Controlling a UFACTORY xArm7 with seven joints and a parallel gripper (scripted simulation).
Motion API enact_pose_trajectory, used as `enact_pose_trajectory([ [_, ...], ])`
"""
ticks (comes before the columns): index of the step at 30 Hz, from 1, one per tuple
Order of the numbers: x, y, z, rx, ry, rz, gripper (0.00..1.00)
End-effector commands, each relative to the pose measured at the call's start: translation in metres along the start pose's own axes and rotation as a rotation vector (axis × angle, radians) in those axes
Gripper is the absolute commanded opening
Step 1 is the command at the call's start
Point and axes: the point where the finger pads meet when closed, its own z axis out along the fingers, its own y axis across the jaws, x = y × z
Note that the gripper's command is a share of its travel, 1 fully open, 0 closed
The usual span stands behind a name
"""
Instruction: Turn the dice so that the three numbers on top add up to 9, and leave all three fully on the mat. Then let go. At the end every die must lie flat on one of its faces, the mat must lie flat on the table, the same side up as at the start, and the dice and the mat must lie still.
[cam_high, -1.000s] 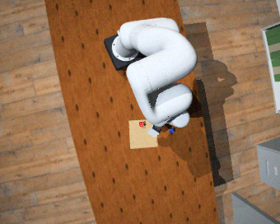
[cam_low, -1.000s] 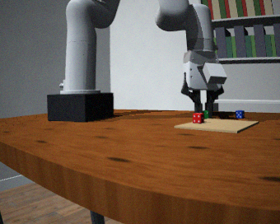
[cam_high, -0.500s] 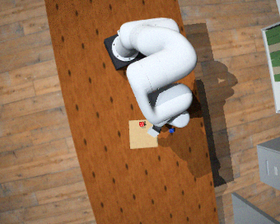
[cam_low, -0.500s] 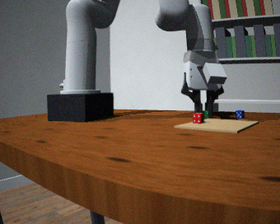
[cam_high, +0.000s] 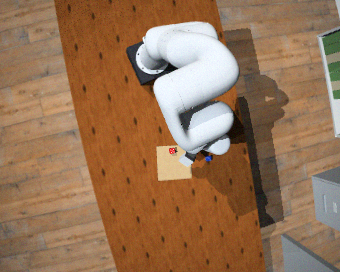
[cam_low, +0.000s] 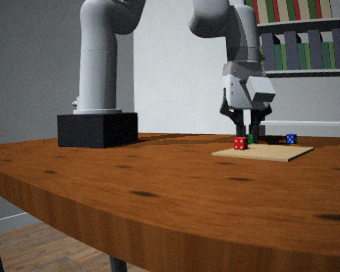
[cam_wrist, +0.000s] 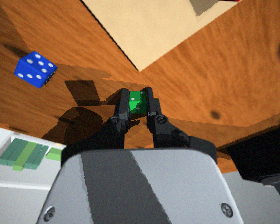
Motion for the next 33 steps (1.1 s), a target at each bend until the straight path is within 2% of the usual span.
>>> enact_pose_trajectory([
  [1,0.001,-0.001,-0.001,0.003,0.002,0.0,0.15],
  [7,0.001,-0.001,-0.012,0.003,0.002,0.0,0.15],
  [15,0.001,-0.001,-0.053,0.003,0.002,0.0,0.15],
  [17,0.001,-0.001,-0.053,0.003,0.002,0.0,0.15],
  [26,0.001,-0.001,-0.095,0.003,0.002,0.0,0.15],
  [33,0.0,-0.001,-0.101,0.003,0.002,0.0,0.15],
])
